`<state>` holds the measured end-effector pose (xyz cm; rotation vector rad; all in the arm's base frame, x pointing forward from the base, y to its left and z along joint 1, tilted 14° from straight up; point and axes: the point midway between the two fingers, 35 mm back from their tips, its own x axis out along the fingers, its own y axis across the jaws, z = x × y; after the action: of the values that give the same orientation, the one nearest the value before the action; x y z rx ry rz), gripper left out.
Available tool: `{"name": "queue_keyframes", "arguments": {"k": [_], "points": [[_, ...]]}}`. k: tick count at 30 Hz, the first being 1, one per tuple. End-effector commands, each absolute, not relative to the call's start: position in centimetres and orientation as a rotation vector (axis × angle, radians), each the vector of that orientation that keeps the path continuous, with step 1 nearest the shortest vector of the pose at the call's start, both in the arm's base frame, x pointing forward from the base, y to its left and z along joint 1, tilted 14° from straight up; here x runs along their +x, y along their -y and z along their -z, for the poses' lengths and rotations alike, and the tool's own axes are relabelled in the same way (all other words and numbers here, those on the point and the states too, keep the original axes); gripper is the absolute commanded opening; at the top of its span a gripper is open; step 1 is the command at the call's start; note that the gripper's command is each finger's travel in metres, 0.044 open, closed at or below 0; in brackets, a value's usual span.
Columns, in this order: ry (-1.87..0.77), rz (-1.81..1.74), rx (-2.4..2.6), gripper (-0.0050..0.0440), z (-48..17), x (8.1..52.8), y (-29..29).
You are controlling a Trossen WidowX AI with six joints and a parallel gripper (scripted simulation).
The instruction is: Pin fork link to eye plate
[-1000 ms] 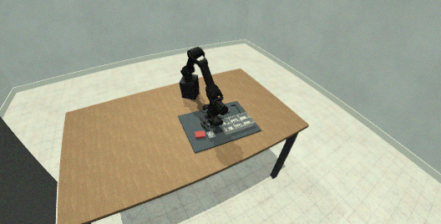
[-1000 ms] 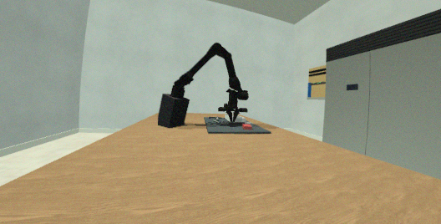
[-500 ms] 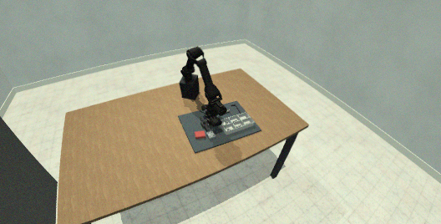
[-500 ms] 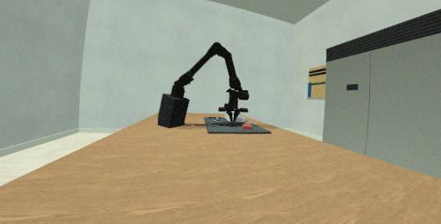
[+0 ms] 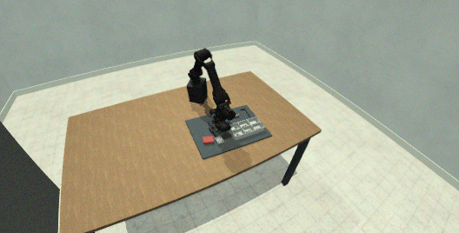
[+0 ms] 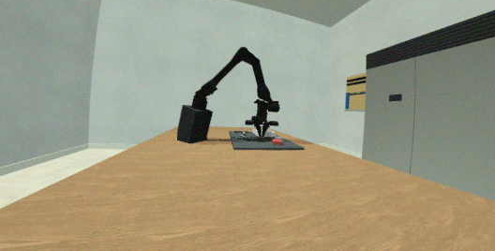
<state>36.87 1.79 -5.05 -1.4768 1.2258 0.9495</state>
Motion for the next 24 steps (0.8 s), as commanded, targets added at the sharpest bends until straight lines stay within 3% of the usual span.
{"name": "queue_keyframes", "arguments": {"k": [1, 24], "points": [[-1.236, -0.941, -1.48, 0.0014, 4.99, 36.84, -1.32], [-1.236, -0.941, -1.48, 0.0014, 5.04, 36.86, -1.73]]}}
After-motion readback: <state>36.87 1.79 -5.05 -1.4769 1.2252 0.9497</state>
